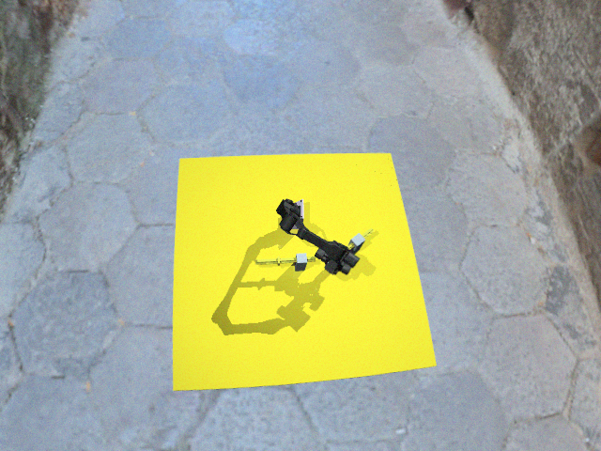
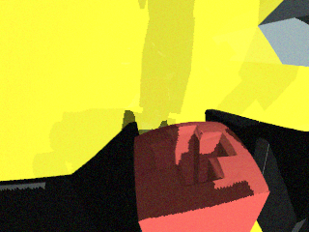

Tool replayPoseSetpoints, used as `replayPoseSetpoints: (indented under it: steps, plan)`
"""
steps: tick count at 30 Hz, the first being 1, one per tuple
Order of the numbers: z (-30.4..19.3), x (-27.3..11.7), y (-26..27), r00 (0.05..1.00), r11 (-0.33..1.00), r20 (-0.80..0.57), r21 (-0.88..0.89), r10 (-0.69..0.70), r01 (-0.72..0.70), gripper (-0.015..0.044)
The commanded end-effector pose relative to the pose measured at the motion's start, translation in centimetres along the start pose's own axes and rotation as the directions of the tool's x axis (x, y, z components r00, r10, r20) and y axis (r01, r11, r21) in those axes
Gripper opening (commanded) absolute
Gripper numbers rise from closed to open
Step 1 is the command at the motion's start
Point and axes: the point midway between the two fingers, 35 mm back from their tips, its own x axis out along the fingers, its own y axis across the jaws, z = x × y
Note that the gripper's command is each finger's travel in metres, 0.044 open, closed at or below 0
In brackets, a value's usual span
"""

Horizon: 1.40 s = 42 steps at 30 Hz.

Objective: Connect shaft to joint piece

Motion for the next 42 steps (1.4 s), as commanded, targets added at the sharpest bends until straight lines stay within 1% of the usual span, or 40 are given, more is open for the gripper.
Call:
replayPoseSetpoints:
  steps: [1, 21, 42]
  plan:
    - [0.0, 0.1, -0.3, 1.0, 0.997, -0.019, 0.071, -0.007, 0.008, 0.0]
    - [-0.4, 0.4, -1.9, 0.996, 0.919, -0.089, 0.391, -0.018, 0.051, 0.0]
    - [-1.4, 0.7, -3.3, 0.987, 0.726, -0.159, 0.682, 0.029, 0.089, 0.0]
